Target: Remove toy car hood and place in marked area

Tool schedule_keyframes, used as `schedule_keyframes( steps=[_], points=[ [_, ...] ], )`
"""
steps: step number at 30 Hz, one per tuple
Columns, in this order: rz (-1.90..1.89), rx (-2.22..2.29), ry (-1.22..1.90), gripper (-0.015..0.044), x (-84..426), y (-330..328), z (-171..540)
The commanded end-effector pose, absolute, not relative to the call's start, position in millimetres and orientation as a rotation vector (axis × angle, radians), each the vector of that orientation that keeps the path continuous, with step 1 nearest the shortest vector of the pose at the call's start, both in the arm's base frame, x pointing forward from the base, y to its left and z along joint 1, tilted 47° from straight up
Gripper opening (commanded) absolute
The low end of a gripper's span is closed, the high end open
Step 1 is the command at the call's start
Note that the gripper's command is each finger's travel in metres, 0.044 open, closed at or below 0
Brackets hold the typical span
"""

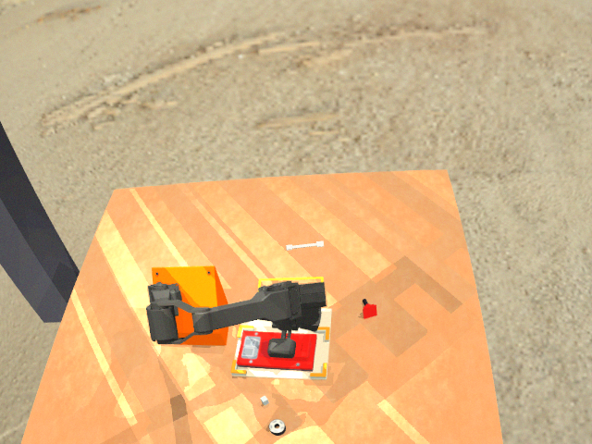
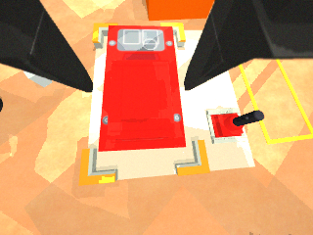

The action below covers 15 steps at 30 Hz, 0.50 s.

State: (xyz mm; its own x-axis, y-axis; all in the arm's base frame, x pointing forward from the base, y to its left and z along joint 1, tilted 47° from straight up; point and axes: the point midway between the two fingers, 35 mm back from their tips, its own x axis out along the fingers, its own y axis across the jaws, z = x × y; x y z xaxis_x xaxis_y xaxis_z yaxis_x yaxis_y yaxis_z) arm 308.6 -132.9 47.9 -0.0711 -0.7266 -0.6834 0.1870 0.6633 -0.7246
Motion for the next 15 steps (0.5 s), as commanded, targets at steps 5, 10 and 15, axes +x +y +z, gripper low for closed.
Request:
schedule_keyframes(
  steps=[5,10,15],
  points=[
    [-0.802,-0.484,1.460,0.0440,307.8,-136.8,44.5],
    [-0.802,-0.485,1.460,0.0440,307.5,-138.9,42.4],
    [-0.802,-0.485,1.460,0.0440,307.2,-141.0,40.4]
  ],
)
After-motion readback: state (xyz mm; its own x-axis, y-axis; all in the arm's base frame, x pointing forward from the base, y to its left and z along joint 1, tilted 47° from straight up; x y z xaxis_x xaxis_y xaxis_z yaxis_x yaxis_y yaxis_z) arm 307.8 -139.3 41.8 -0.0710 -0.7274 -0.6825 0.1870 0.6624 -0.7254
